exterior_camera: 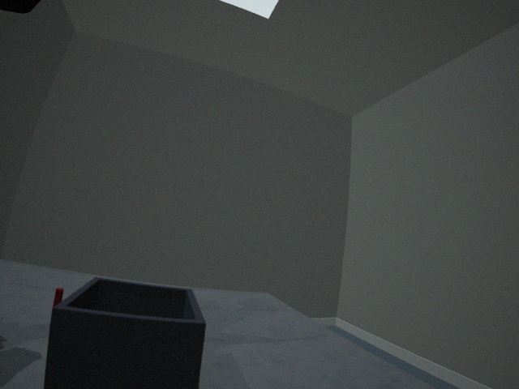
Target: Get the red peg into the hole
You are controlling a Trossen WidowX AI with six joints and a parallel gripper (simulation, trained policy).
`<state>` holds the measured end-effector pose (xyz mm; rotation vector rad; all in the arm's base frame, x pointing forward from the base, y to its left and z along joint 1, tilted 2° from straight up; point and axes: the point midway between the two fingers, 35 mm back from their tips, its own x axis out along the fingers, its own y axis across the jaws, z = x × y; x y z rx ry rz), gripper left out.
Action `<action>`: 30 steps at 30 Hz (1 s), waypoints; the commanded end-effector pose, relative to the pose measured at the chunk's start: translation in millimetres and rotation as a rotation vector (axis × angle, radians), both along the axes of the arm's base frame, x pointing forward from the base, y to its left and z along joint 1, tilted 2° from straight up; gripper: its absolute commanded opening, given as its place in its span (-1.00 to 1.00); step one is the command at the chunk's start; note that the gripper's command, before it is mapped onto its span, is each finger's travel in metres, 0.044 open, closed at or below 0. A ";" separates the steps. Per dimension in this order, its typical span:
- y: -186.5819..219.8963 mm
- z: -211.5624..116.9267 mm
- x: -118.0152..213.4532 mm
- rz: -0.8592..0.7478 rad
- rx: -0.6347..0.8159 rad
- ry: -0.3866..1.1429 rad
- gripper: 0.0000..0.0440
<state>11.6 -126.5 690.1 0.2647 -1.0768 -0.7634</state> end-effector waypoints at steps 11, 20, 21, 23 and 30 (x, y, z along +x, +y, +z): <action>31.0 12.4 11.9 0.043 -0.128 -0.044 1.00; 61.0 12.5 43.5 0.126 -0.224 -0.019 1.00; 64.7 12.5 47.8 0.139 -0.237 -0.015 1.00; 72.1 12.0 57.6 0.167 -0.261 0.002 1.00; 91.4 5.5 87.5 0.259 -0.320 0.051 1.00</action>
